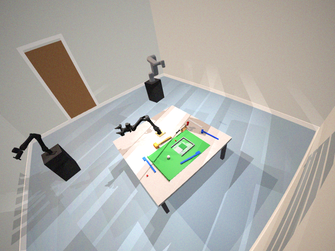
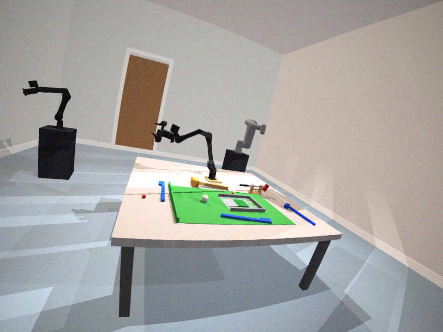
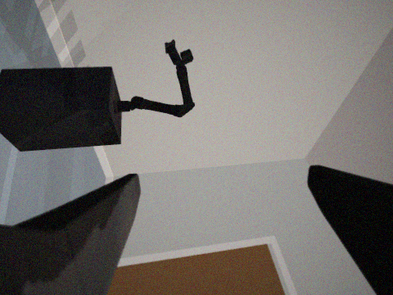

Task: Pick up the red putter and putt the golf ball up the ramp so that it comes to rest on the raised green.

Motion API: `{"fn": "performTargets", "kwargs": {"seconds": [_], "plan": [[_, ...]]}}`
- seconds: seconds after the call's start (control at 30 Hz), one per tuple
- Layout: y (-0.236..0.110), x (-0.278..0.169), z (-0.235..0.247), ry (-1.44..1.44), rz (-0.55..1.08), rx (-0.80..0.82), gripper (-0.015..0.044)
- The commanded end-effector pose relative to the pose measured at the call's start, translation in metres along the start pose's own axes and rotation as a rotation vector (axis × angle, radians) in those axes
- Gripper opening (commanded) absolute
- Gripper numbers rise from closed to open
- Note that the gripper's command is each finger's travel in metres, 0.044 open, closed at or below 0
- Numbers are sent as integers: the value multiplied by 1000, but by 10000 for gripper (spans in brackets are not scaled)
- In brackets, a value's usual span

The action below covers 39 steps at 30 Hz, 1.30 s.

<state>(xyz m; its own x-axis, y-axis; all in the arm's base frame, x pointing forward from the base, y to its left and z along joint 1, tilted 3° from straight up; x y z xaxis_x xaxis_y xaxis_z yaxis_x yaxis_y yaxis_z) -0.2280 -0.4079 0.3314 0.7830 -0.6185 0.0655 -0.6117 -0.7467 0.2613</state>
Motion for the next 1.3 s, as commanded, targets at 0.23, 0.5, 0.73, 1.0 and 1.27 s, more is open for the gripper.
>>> {"fn": "performTargets", "kwargs": {"seconds": [0.23, 0.5, 0.73, 1.0, 1.27], "plan": [[-22, 70, 10, 73, -173, 114, 440], [-77, 167, 20, 155, -429, 300, 440], [-151, 241, 25, 144, -663, 474, 440], [-251, 297, 24, 84, -924, 651, 440], [-360, 327, 18, -14, -1180, 819, 440]]}}
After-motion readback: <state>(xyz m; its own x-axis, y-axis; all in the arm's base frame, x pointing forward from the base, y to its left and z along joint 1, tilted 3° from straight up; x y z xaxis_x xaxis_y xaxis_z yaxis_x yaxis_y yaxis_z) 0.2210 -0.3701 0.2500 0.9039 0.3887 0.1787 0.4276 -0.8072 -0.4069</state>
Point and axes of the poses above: the point midway between the two fingers, 35 mm back from their tips, its own y axis out along the fingers, its own z axis across the jaws, x = y × z, the point moved 7 cm from there along -y, back along the fingers, and after that the axes turned 5 degrees about y, right-handed, at the moved point
